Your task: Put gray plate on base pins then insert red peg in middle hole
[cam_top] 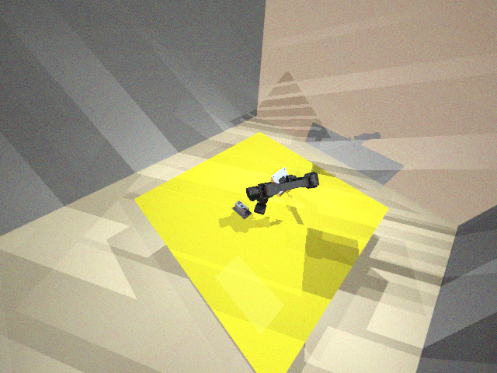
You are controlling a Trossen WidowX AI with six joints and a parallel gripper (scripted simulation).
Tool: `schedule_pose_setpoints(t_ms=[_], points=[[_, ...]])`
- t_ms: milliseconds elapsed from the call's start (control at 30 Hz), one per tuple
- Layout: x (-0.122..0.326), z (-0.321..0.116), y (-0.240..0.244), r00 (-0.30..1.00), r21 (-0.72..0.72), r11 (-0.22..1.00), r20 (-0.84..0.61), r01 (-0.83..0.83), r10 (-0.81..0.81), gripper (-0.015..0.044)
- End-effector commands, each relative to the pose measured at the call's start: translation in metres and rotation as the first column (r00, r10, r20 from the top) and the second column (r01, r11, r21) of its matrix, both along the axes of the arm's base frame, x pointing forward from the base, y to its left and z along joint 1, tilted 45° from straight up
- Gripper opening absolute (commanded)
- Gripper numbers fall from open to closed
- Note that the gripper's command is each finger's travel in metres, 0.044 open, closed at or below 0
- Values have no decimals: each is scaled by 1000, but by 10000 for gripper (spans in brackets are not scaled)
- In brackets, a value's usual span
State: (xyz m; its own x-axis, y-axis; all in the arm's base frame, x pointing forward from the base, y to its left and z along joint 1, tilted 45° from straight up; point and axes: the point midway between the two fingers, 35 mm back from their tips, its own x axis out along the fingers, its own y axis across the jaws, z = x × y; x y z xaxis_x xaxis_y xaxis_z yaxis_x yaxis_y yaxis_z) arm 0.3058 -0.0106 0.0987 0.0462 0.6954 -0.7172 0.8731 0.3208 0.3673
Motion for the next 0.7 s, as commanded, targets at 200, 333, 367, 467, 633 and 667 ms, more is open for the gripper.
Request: schedule_pose_setpoints(t_ms=[200,333,367,467,633,667], points=[[16,-19,-22,1000,-4,1000,-1,1,-1,0],[22,-26,-29,1000,-4,1000,-2,1,-1,0],[23,-28,-31,1000,-4,1000,-2,1,-1,0],[27,-34,-37,1000,-3,1000,-3,1,-1,0],[33,-45,-47,1000,-2,1000,-4,0,0,0],[34,-47,-50,1000,-2,1000,-4,0,0,0]])
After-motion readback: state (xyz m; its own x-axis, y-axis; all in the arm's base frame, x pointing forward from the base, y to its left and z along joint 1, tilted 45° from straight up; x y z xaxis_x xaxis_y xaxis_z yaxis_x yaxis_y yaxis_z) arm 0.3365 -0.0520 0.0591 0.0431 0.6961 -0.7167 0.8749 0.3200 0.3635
